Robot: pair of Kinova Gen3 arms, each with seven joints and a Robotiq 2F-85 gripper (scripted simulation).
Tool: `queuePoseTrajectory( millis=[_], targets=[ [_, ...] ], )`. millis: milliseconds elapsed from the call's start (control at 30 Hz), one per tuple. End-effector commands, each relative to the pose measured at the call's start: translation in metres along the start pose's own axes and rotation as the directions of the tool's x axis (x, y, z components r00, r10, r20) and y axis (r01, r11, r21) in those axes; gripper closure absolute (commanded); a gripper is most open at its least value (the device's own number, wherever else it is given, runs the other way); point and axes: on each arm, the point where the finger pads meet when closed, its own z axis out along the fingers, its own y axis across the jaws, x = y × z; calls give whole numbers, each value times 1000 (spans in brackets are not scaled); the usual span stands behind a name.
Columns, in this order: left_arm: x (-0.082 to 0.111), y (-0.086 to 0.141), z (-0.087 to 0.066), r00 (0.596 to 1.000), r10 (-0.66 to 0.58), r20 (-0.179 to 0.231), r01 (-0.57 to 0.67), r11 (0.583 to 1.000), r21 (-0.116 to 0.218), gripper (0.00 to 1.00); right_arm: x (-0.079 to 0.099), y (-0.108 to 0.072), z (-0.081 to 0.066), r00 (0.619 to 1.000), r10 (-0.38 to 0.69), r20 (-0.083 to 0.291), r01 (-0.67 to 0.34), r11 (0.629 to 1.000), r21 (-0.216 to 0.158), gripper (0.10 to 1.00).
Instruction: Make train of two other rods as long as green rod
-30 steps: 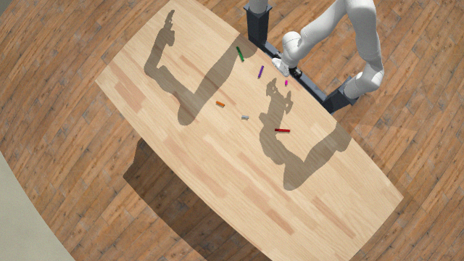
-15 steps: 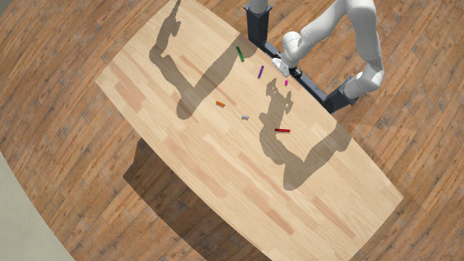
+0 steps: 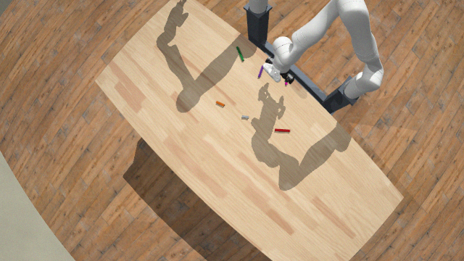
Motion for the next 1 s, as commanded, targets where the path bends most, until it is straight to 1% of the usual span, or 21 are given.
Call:
queuePoseTrajectory(
  millis=[0,33,133,167,200,267,333,400,467,600,867,967],
  targets=[
    [36,8,0,1000,-1,3,1,1000,-2,1,0,-13,-1,999,44,4,-44,999,-4,99],
    [52,9,0,1000,-2,3,2,1000,-2,1,0,-21,-1,998,68,6,-68,998,-5,99],
    [102,10,0,1000,-1,2,1,1000,-2,1,2,-36,-2,993,116,9,-116,993,-9,99],
    [113,8,0,1000,-1,2,1,1000,-1,1,2,-41,-2,991,133,10,-133,991,-10,99],
    [118,8,0,1000,-1,2,1,1000,-1,1,3,-46,-2,989,149,10,-149,989,-11,99],
    [147,4,1,1000,0,3,0,1000,-1,1,4,-55,-3,984,178,12,-178,984,-13,99],
    [171,-2,1,1000,2,4,-2,1000,0,1,5,-61,-3,980,200,13,-200,980,-14,99],
    [186,-6,2,1000,3,5,-3,1000,1,1,6,-66,-3,976,217,14,-216,976,-15,99],
    [194,-9,2,1000,3,5,-3,1000,1,1,7,-70,-3,974,228,15,-227,974,-16,99],
    [197,-10,2,1000,4,5,-4,1000,1,1,7,-72,-3,972,234,15,-234,972,-16,99],
    [197,-10,2,1000,4,5,-4,1000,1,1,7,-73,-3,971,239,15,-238,971,-17,99],
    [191,-8,2,1000,3,5,-3,1000,1,1,7,-73,-3,971,239,15,-238,971,-17,99]
  ],
)
